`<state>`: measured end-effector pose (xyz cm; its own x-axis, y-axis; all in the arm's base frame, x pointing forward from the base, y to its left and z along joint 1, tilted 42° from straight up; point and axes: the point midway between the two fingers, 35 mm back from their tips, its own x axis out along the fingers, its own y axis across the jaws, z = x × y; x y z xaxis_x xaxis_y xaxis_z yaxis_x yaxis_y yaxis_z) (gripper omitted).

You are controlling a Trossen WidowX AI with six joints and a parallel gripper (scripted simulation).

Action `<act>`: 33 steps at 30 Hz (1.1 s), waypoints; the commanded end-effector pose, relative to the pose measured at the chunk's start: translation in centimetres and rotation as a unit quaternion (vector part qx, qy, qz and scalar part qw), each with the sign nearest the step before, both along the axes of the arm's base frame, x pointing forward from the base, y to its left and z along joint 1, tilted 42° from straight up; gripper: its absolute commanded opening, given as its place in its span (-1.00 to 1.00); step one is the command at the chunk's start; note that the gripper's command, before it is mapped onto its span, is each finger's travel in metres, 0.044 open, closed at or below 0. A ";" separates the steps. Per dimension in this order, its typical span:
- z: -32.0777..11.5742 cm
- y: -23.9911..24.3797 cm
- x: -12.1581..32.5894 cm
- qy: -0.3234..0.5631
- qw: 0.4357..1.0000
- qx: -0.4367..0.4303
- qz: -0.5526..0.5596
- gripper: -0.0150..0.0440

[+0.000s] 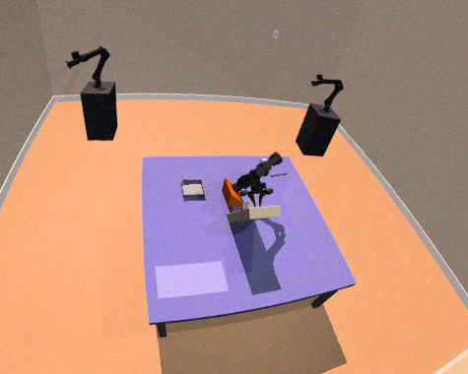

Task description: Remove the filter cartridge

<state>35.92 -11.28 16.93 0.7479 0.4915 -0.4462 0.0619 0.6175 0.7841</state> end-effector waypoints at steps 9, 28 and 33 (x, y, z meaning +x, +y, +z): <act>-0.2 0.0 0.1 0.002 1.000 0.000 -0.002 -0.11; -0.3 0.1 0.3 0.002 1.000 0.000 -0.002 -0.11; -0.3 0.1 0.3 0.002 1.000 0.000 -0.002 -0.11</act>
<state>36.23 -11.12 16.70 0.7475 0.4922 -0.4460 0.0621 0.6168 0.7847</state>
